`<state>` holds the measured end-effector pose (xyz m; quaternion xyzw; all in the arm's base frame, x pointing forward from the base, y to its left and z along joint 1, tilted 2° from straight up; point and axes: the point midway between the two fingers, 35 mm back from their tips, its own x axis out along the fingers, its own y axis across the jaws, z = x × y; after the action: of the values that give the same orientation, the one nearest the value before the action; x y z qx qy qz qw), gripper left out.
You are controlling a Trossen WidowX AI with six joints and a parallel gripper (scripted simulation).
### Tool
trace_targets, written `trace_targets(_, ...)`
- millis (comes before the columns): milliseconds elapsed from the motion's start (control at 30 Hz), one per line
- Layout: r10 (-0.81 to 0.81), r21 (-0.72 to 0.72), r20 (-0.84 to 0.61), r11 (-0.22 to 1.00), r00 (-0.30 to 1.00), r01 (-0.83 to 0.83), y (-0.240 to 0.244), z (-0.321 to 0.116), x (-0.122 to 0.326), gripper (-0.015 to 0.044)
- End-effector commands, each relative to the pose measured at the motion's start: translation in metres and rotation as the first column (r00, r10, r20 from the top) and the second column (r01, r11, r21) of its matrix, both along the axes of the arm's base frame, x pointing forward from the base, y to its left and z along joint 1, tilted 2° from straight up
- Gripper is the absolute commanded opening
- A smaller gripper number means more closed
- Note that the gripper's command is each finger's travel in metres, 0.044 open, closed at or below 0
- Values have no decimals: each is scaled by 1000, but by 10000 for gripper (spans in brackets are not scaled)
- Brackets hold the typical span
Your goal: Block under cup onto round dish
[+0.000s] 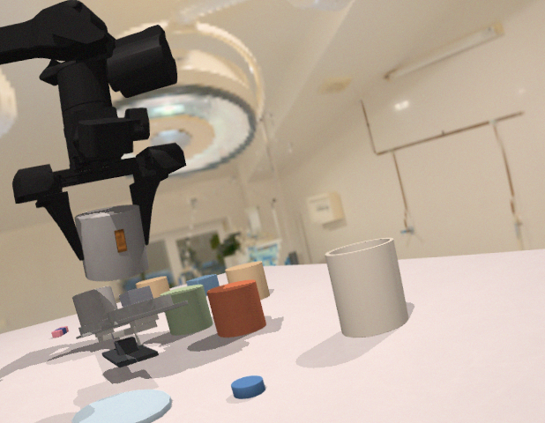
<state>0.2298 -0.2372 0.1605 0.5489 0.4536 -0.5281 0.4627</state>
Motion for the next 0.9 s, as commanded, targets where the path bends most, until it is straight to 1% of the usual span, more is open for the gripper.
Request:
trace_targets(0,2,-5,-2,1000,1000,-2,-14,-9,-17,0)
trace_targets(433,3,-12,-8,1000,1000,-3,-51,-43,-87,0)
trace_targets(867,4,-15,-15,1000,1000,-4,-66,-76,-162,0)
